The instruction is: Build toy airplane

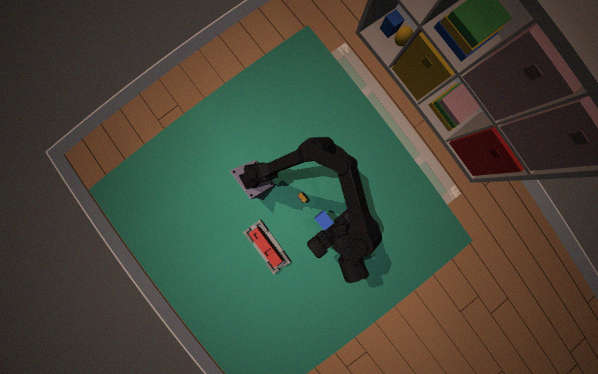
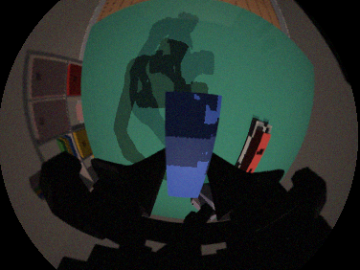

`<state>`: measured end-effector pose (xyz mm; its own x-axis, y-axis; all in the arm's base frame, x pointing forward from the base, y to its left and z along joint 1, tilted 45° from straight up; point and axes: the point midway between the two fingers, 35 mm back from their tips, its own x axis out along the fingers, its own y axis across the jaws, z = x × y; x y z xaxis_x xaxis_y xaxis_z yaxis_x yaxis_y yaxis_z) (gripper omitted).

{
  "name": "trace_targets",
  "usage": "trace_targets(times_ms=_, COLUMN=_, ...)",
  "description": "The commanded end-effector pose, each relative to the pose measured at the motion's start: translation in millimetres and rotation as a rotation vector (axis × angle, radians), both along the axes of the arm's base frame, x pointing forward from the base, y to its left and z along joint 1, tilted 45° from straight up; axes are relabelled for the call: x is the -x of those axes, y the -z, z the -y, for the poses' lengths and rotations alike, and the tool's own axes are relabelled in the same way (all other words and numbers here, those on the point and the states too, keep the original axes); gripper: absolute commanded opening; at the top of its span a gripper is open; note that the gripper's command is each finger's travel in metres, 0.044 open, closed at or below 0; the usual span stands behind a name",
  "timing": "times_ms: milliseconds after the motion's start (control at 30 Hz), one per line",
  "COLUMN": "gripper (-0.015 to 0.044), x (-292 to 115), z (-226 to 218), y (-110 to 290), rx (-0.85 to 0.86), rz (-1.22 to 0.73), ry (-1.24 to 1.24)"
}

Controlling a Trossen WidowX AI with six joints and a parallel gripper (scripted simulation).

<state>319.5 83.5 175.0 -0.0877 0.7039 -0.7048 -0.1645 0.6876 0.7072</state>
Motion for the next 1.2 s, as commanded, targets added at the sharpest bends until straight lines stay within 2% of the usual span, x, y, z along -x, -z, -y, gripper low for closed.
trace_targets(times_ms=0, gripper=0.0, x=-3, z=8, y=8, rx=0.004, rz=0.029, ry=-0.038)
trace_targets(times_ms=1167, gripper=0.0, x=-21, z=76, y=97, rx=-0.026, rz=0.448, ry=-0.464)
